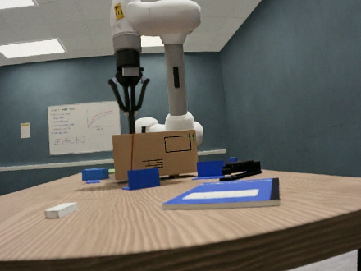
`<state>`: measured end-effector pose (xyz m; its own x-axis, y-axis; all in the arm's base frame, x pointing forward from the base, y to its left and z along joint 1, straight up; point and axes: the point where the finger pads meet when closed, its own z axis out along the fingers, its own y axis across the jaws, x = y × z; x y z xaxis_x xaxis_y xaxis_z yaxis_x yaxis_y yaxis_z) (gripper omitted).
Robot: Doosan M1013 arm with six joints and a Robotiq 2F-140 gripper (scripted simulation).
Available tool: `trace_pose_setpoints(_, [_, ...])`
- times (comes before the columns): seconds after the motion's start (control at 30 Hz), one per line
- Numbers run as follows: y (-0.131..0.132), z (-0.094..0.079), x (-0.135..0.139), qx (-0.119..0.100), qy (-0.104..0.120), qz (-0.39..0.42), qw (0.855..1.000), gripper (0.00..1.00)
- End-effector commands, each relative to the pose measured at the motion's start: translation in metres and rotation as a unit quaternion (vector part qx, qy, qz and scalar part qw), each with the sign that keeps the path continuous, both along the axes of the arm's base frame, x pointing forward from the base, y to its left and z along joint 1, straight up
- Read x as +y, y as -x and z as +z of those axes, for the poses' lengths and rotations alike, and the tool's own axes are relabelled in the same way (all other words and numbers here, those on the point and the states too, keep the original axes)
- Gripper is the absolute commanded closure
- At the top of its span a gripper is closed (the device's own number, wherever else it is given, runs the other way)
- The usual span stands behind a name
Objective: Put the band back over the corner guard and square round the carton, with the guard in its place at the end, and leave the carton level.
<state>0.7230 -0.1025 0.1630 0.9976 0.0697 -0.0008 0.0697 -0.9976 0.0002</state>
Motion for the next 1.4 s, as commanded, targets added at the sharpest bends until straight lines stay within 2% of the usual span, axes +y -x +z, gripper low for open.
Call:
trace_pose_setpoints(0.0, [0.0, -0.003, 0.003, -0.001, -0.001, 0.0, 1.0, 0.9])
trace_pose_setpoints(0.8, [0.0, 0.002, 0.002, 0.0, -0.001, 0.0, 1.0, 0.9])
trace_pose_setpoints(1.37, [-0.001, 0.002, -0.015, 0.0, -0.001, 0.001, 1.0, 0.9])
